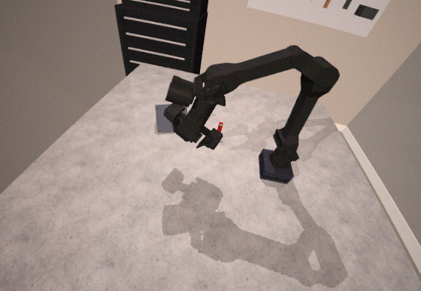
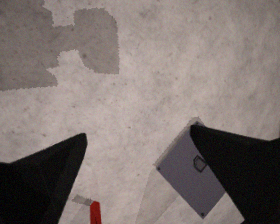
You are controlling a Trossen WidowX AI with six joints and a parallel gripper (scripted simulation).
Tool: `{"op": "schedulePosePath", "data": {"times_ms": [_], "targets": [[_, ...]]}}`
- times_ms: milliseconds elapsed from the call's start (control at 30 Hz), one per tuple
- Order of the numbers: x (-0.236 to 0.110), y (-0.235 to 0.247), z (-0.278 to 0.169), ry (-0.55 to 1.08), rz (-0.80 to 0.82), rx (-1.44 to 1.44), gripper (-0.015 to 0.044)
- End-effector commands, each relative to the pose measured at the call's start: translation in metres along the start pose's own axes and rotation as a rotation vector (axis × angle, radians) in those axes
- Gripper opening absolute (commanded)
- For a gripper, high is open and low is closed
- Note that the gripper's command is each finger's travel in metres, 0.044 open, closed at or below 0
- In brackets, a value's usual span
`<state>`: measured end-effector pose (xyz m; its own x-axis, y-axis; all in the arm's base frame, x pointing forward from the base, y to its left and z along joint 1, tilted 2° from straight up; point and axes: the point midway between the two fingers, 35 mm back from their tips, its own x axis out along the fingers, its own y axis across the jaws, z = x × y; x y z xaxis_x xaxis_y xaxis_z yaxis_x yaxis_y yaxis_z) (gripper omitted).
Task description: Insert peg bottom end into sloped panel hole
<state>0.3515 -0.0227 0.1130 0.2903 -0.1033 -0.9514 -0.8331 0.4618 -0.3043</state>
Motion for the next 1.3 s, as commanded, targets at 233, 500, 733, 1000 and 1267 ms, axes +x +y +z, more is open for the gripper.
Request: {"op": "schedulePosePath", "data": {"times_ms": [233, 500, 733, 1000, 1267], "targets": [[0.004, 0.002, -0.043, 0.036, 0.055, 0.163, 0.044], [0.004, 0.006, -0.074, 0.063, 0.083, 0.293, 0.044], [0.003, 0.012, -0.101, 0.085, 0.109, 0.403, 0.044], [0.002, 0.022, -0.13, 0.105, 0.145, 0.524, 0.044], [-0.001, 0.035, -0.157, 0.121, 0.179, 0.647, 0.044]]}}
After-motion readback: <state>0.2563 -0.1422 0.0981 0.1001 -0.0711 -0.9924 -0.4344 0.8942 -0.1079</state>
